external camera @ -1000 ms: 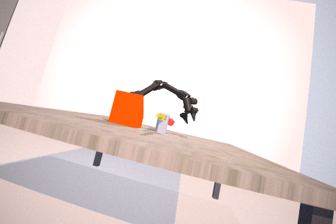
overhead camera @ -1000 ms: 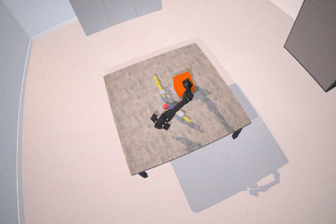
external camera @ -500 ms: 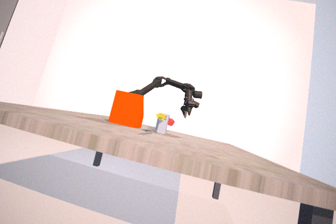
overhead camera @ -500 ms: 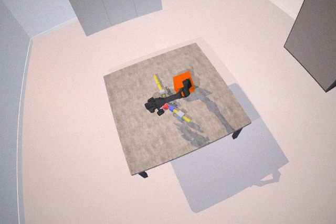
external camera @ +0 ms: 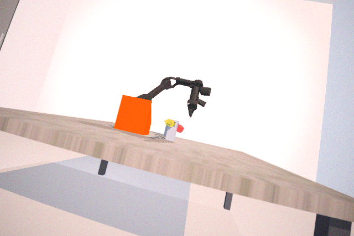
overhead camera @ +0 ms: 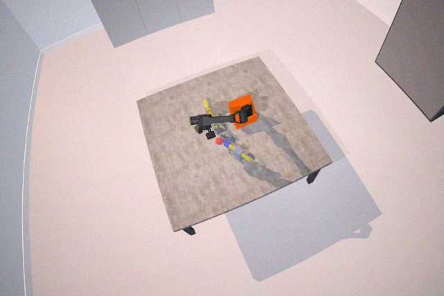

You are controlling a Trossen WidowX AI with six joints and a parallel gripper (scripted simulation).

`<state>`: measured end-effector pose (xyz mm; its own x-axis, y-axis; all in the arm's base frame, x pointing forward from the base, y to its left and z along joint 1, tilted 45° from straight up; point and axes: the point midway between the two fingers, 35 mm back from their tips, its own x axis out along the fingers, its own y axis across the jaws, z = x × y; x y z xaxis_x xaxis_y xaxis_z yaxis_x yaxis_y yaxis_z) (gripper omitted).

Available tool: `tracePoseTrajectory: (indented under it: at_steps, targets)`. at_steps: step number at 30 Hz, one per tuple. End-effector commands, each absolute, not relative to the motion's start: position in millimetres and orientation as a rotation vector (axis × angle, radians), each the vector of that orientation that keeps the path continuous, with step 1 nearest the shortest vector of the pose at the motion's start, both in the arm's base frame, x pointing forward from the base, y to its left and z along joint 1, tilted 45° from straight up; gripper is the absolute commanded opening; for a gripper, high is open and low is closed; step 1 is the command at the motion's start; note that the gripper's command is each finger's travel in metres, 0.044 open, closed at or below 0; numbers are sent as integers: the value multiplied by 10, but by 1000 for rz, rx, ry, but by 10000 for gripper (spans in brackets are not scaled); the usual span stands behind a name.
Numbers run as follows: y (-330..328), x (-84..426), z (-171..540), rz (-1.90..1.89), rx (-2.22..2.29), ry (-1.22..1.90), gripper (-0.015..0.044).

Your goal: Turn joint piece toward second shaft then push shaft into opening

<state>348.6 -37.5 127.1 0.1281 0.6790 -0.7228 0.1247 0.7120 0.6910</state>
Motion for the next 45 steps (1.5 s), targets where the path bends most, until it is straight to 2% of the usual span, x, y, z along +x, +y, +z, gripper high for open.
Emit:
tracePoseTrajectory:
  at_steps: [1, 24, 31, 45]
  targets:
    - [-346, 3468, 1265, 463, 742, 1419, 440]
    - [-214, 3494, 1132, 22, 1221, 1573, 440]
    - [-188, 3503, 1103, 8, 1234, 1576, 440]
    - [316, 3594, 592, 11, 1236, 1576, 440]
